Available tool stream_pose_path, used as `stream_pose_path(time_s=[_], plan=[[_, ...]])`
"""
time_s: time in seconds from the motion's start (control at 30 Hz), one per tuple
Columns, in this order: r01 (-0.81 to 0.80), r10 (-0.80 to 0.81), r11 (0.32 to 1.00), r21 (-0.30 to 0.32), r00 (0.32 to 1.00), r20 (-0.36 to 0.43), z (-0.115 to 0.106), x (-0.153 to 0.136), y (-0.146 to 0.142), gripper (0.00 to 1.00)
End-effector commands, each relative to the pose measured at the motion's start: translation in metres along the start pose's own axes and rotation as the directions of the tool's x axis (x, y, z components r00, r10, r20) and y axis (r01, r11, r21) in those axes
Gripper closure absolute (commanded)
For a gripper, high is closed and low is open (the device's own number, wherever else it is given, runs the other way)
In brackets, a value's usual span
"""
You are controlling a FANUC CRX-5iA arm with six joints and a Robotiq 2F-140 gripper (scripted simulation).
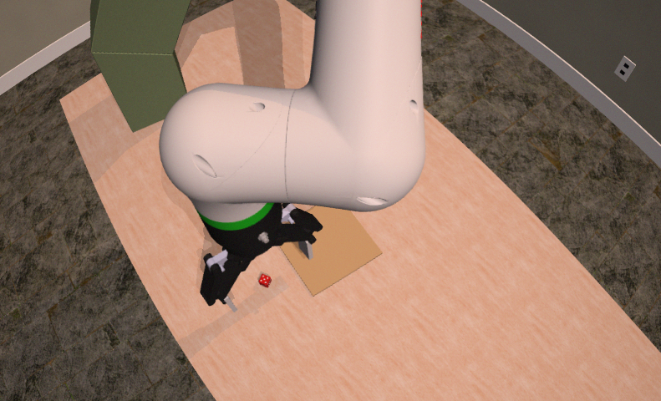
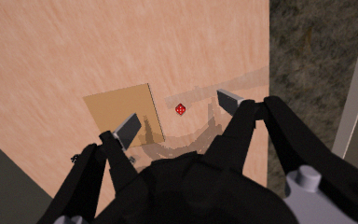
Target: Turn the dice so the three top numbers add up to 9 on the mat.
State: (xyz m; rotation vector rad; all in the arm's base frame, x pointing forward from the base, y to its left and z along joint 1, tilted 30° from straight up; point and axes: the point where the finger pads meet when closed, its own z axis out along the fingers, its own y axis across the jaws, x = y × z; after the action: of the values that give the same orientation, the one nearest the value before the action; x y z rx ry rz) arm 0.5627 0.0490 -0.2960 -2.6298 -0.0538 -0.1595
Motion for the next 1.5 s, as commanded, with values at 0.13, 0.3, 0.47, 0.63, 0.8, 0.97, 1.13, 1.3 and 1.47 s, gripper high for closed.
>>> stream_pose_path(time_s=[0.13, 0.3, 0.47, 0.63, 0.8, 0.97, 1.13, 1.3, 1.47], plan=[[0.000, 0.000, 1.000, 0.000, 1.000, 0.000, 0.000, -0.013, -0.021, 0.00], [0.000, 0.000, 1.000, 0.000, 1.000, 0.000, 0.000, -0.033, -0.053, 0.00], [0.000, 0.000, 1.000, 0.000, 1.000, 0.000, 0.000, -0.058, -0.094, 0.00], [0.000, 0.000, 1.000, 0.000, 1.000, 0.000, 0.000, -0.073, -0.117, 0.00], [0.000, 0.000, 1.000, 0.000, 1.000, 0.000, 0.000, -0.088, -0.141, 0.00], [0.000, 0.000, 1.000, 0.000, 1.000, 0.000, 0.000, -0.097, -0.155, 0.00], [0.000, 0.000, 1.000, 0.000, 1.000, 0.000, 0.000, -0.099, -0.158, 0.00], [0.000, 0.000, 1.000, 0.000, 1.000, 0.000, 0.000, -0.099, -0.158, 0.00], [0.000, 0.000, 1.000, 0.000, 1.000, 0.000, 0.000, -0.099, -0.158, 0.00]])
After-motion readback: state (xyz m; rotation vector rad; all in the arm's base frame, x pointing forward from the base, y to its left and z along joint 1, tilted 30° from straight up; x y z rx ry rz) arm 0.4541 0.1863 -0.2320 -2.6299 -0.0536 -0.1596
